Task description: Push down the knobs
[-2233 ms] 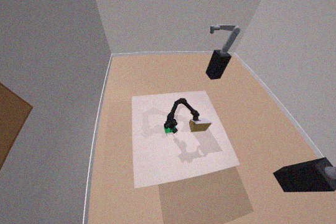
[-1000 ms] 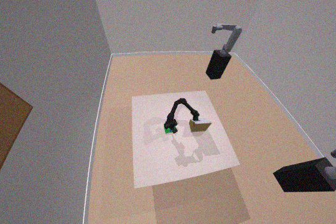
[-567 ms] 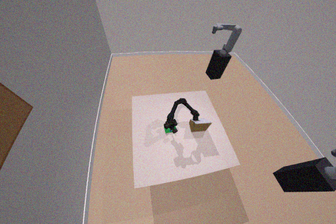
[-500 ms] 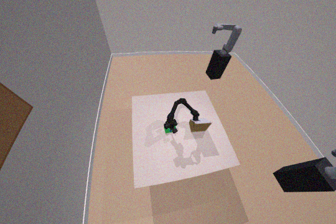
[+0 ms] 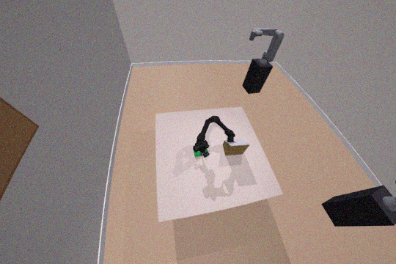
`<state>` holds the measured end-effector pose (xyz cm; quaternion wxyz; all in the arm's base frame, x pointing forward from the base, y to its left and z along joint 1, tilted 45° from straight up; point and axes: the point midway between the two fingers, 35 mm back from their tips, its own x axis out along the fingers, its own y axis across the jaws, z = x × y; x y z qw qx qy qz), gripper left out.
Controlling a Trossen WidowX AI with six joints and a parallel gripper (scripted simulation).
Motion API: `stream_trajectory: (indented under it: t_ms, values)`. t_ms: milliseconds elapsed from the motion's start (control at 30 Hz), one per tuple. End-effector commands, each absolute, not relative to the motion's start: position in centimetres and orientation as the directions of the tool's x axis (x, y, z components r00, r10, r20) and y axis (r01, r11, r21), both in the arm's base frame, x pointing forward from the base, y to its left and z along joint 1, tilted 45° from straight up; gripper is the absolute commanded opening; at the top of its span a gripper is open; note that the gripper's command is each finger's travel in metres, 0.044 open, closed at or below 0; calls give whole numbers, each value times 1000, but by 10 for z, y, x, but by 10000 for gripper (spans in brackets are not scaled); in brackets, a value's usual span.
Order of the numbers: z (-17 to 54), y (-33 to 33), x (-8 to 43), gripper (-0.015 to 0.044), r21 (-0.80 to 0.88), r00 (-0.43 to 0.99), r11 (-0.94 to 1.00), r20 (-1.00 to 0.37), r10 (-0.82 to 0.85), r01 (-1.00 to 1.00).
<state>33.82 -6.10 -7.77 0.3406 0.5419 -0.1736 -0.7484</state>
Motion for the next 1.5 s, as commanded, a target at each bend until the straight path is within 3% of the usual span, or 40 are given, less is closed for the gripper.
stream_trajectory:
  t_ms: [0, 1233, 1467]
  values:
    - [-83, -69, 338, 0, 634, -188, -709, -690, -699, 308]
    - [-63, -51, 342, 0, 614, -168, -716, -709, -685, 333]
    - [-67, -55, 339, 184, 619, -176, -713, -701, -691, 329]
